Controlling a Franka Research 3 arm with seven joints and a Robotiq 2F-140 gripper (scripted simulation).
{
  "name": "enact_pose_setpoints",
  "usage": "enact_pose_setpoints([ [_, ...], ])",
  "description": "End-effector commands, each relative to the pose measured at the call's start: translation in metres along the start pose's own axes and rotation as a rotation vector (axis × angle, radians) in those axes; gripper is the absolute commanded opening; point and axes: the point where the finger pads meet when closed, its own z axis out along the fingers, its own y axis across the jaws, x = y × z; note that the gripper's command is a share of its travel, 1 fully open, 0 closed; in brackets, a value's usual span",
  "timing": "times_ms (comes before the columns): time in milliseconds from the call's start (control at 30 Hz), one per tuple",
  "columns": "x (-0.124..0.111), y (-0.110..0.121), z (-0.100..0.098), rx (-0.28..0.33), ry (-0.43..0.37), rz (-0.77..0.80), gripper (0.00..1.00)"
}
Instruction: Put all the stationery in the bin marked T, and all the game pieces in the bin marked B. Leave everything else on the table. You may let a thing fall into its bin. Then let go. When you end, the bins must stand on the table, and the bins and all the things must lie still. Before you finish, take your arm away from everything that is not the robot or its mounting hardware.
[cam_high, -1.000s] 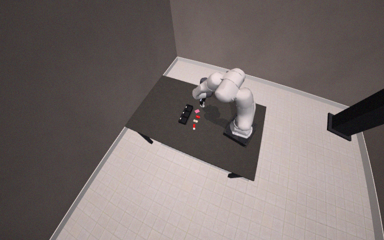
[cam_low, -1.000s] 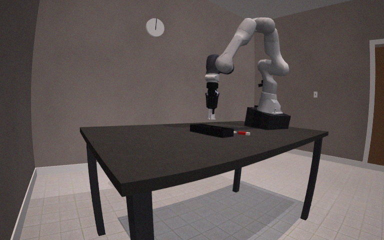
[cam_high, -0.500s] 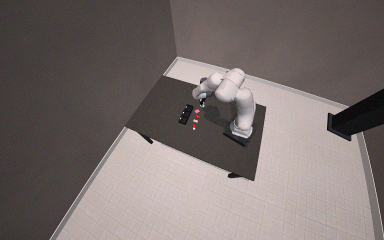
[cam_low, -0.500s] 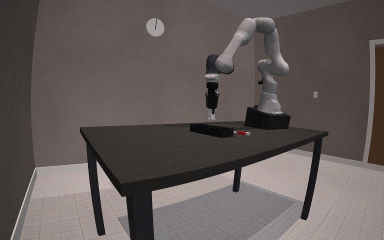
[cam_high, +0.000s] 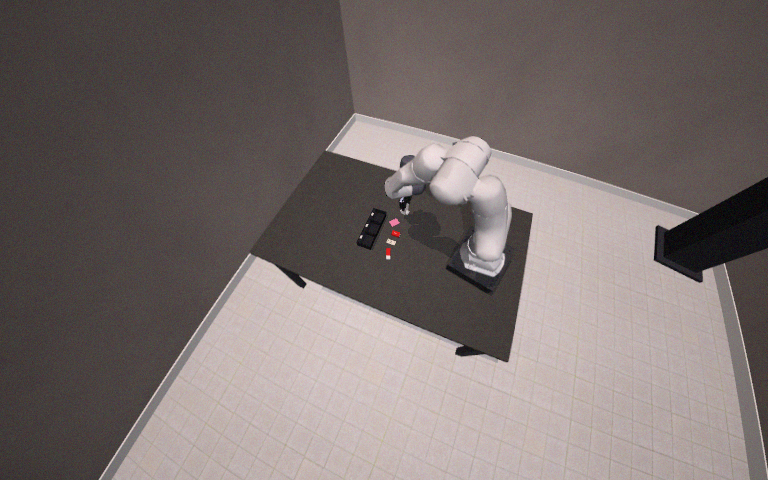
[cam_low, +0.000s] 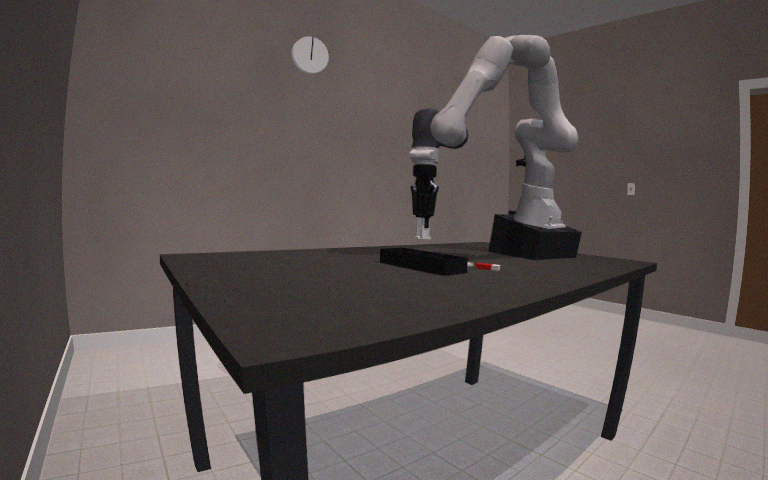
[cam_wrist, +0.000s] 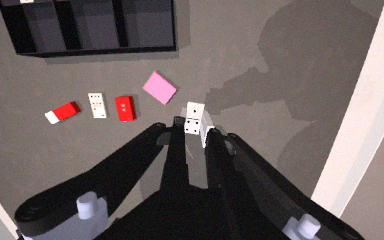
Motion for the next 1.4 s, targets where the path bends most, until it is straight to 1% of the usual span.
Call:
enact_pose_setpoints([
  [0,-0.002,-0.001,0.001,0.002,-0.005,0.004,0.13],
  [1167,-0.001,-0.001,0.001,0.002,-0.005,0.004,0.13],
  [1333,0.015,-0.026,0.001,0.002,-0.005,0.004,0.13],
  [1367,0.015,-0.026,0.001,0.002,-0.005,0.004,0.13],
])
